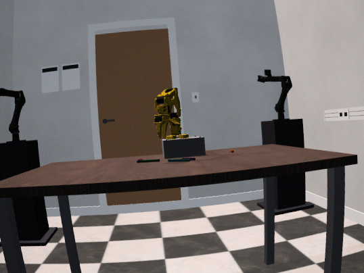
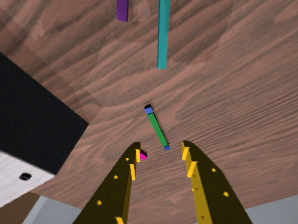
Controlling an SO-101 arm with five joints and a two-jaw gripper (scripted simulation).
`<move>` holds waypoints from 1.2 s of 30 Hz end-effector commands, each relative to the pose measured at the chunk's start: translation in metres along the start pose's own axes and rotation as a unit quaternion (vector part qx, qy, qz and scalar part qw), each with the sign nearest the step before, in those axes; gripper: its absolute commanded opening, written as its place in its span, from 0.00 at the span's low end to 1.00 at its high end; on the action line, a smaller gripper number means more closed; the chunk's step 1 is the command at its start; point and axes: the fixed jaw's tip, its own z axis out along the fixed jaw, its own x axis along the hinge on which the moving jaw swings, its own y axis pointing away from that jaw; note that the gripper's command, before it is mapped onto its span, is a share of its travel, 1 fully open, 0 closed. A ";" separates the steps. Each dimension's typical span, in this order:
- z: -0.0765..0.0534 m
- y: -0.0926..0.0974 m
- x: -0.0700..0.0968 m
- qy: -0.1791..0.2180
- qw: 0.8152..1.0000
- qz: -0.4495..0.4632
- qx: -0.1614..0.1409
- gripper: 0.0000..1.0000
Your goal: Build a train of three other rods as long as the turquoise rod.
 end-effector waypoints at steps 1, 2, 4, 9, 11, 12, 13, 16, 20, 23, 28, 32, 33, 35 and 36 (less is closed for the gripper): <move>-0.016 0.002 -0.011 -0.006 0.999 0.051 0.015 0.17; -0.019 0.003 -0.013 -0.008 0.998 0.065 0.018 0.17; -0.023 0.004 -0.015 -0.010 0.997 0.079 0.021 0.17; -0.036 0.009 -0.025 -0.019 0.990 0.134 0.032 0.17; -0.043 0.012 -0.029 -0.025 0.986 0.161 0.036 0.17; -0.046 0.013 -0.031 -0.028 0.983 0.175 0.039 0.17; -0.049 0.015 -0.033 -0.031 0.981 0.188 0.041 0.17; -0.059 0.020 -0.038 -0.041 0.972 0.228 0.046 0.17; -0.070 0.027 -0.044 -0.054 0.958 0.277 0.051 0.17; -0.072 0.029 -0.046 -0.058 0.954 0.289 0.052 0.17; -0.084 0.038 -0.051 -0.074 0.935 0.341 0.054 0.17; -0.091 0.045 -0.053 -0.086 0.921 0.376 0.054 0.17; -0.092 0.047 -0.054 -0.089 0.918 0.384 0.054 0.17; -0.095 0.049 -0.054 -0.094 0.911 0.397 0.053 0.17; -0.096 0.051 -0.055 -0.096 0.908 0.404 0.053 0.17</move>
